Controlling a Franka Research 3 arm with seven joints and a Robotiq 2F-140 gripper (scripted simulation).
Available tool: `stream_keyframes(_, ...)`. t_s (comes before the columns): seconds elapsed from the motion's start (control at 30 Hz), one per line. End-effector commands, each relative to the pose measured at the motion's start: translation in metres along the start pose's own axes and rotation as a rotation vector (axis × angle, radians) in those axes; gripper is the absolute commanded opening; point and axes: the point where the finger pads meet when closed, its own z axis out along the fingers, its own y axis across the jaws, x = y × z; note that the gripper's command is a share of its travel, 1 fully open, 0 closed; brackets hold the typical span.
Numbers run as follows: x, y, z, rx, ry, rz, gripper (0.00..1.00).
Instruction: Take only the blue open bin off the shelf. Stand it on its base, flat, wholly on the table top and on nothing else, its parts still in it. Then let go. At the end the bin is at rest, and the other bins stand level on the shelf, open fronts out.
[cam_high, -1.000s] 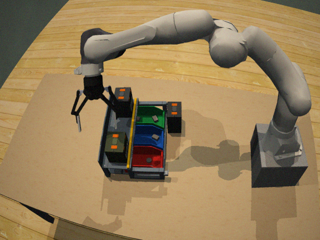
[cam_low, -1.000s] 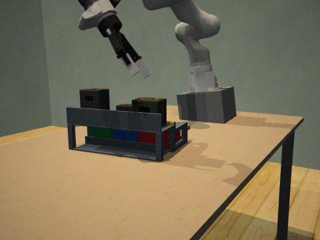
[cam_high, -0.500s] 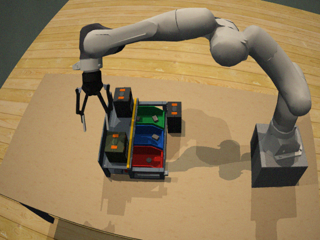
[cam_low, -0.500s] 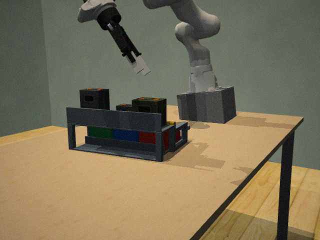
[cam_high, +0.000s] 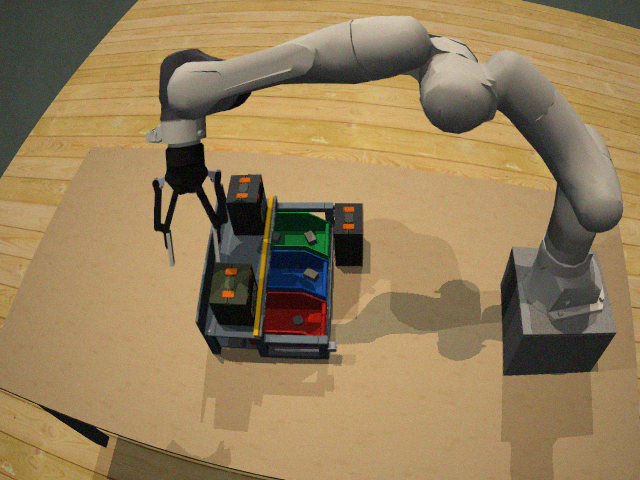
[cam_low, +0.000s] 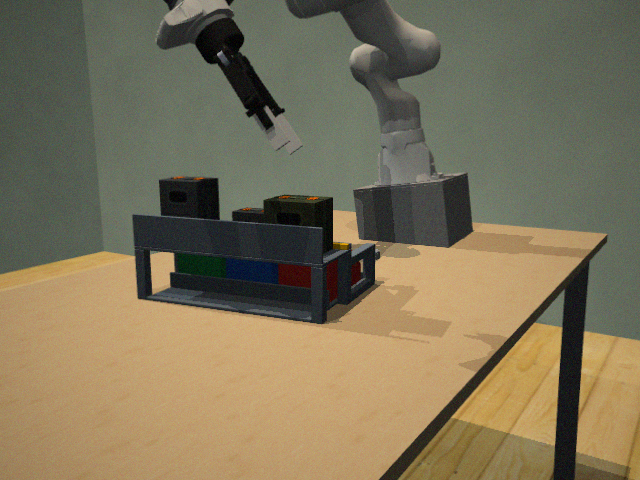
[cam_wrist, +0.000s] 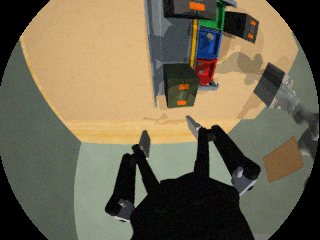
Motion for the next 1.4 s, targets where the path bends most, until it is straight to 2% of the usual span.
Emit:
stream_keyframes(0.0, 0.000, -0.001, 0.000, 0.002, 0.003, 0.003, 0.57)
stream_keyframes(0.1, 0.000, -0.001, 0.000, 0.002, 0.003, 0.003, 0.57)
stream_keyframes(0.27, -0.012, 0.048, 0.002, 0.002, 0.003, 0.003, 0.57)
stream_keyframes(0.67, -0.012, 0.048, 0.002, 0.002, 0.003, 0.003, 0.57)
stream_keyframes(0.7, -0.015, 0.062, 0.003, -0.010, 0.001, 0.019, 0.57)
stream_keyframes(0.83, -0.025, 0.101, 0.005, 0.002, 0.003, 0.003, 0.57)
stream_keyframes(1.23, -0.025, 0.101, 0.005, 0.002, 0.003, 0.003, 0.57)
stream_keyframes(1.37, -0.035, 0.143, 0.007, 0.000, 0.003, 0.008, 0.57)
